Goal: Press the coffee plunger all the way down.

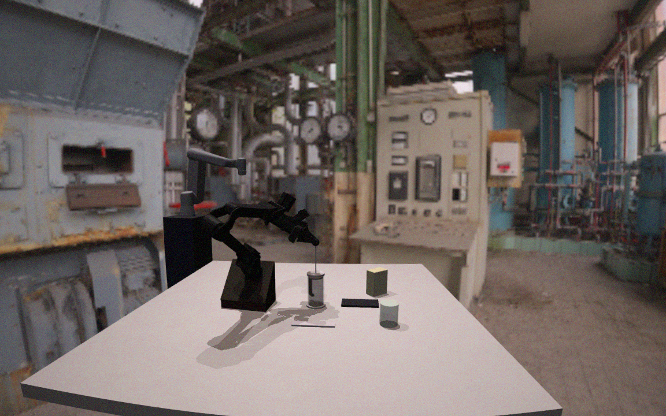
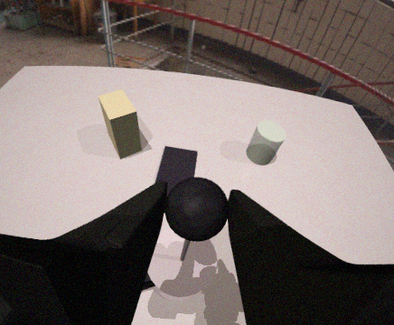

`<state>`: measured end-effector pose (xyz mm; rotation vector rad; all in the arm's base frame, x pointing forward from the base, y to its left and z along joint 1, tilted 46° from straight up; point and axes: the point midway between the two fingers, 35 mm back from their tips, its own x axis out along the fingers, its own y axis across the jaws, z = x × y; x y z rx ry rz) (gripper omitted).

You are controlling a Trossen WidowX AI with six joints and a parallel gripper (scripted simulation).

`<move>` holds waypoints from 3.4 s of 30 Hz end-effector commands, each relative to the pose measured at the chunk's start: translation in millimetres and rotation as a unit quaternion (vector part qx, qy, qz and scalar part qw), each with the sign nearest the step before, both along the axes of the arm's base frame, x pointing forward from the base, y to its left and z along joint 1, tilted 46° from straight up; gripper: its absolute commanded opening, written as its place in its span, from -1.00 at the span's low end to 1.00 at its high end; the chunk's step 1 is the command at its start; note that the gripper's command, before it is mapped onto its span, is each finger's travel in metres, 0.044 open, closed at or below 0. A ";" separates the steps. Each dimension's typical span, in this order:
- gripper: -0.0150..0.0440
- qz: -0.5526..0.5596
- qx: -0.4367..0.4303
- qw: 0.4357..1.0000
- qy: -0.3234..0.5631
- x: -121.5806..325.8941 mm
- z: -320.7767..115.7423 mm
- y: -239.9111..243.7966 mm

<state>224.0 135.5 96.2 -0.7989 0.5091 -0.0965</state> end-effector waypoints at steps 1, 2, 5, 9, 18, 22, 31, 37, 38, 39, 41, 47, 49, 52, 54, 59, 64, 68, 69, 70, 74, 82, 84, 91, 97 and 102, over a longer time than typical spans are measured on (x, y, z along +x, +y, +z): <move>-0.10 0.001 -0.002 1.000 0.001 0.1 -0.4 -0.3; -0.10 0.001 -0.002 1.000 0.001 0.2 -0.9 -0.5; -0.10 0.001 -0.002 1.000 0.002 0.9 -3.8 -1.9; -0.10 0.000 -0.001 1.000 0.003 2.4 -9.5 -4.7; -0.10 -0.001 0.000 1.000 0.006 5.6 -22.3 -11.6; -0.10 -0.001 0.001 1.000 0.007 6.9 -28.0 -14.9; -0.10 -0.002 0.001 1.000 0.009 9.8 -40.5 -22.8; -0.10 -0.001 0.002 1.000 0.009 11.6 -48.6 -28.5; -0.10 -0.001 0.002 1.000 0.009 11.9 -49.9 -29.5; -0.10 -0.001 0.002 1.000 0.009 12.2 -51.3 -30.5; -0.10 -0.001 0.002 1.000 0.009 12.7 -53.9 -32.5; -0.10 -0.001 0.001 1.000 0.008 14.4 -61.5 -38.9; -0.10 0.000 0.001 1.000 0.008 15.0 -63.9 -41.1; -0.10 0.000 0.001 1.000 0.007 15.9 -67.6 -44.6; -0.10 0.001 0.000 1.000 0.006 16.5 -69.8 -46.9; -0.10 0.001 -0.001 1.000 0.004 18.5 -75.0 -52.6; -0.10 0.003 -0.002 1.000 0.002 22.4 -79.1 -57.5; -0.10 0.003 -0.003 1.000 0.001 26.1 -79.9 -57.3; -0.10 0.003 -0.003 1.000 0.001 26.8 -80.0 -57.1; -0.10 0.003 -0.003 1.000 0.001 27.4 -80.1 -56.8; -0.10 0.003 -0.003 1.000 0.001 29.1 -80.5 -55.8; -0.10 0.002 -0.002 1.000 0.001 30.6 -81.2 -54.7; -0.10 0.002 -0.002 1.000 0.001 30.7 -81.3 -54.5; -0.10 0.002 -0.002 1.000 0.000 31.5 -81.6 -53.6; -0.10 0.002 -0.002 1.000 0.000 32.0 -82.0 -53.2; -0.10 0.005 0.004 1.000 -0.004 32.2 -79.6 -50.5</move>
